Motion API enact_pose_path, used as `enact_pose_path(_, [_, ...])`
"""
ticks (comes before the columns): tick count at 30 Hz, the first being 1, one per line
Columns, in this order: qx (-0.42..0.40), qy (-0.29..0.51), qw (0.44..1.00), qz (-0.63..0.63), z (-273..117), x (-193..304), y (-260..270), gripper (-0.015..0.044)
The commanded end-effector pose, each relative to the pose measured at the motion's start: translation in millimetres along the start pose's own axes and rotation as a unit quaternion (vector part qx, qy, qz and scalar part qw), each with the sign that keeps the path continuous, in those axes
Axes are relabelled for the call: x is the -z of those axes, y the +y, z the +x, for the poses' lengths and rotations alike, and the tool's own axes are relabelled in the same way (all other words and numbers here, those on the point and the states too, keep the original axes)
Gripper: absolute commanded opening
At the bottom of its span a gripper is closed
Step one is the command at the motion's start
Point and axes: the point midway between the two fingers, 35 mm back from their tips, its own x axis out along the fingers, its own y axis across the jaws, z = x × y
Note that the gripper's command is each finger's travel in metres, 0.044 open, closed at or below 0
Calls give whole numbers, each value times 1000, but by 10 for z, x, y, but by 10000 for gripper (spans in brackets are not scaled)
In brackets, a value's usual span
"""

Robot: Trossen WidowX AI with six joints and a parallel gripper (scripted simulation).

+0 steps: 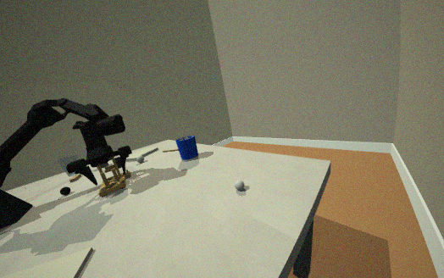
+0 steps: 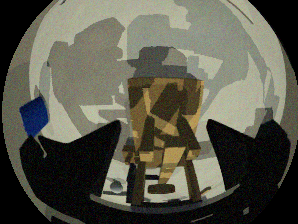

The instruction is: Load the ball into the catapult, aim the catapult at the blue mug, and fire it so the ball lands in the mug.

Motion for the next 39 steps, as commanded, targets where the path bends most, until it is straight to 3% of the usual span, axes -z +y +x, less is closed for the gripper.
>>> enact_pose_path(1, [2, 3, 1000, 4, 48, 4, -22, 440])
enact_pose_path(2, [2, 3, 1000, 4, 48, 4, -22, 440])
enact_pose_path(13, [1, 0, 1000, 0, 18, 3, -3, 151])
enact_pose_path(19, [1, 0, 1000, 0, 18, 3, -3, 111])
enact_pose_path(23, [2, -2, 1000, 1, -370, -8, -2, 6])
enact_pose_path(29, [2, -2, 1000, -10, -482, -7, -10, 0])
enact_pose_path(39, [2, 0, 985, -175, -470, -8, 4, 0])
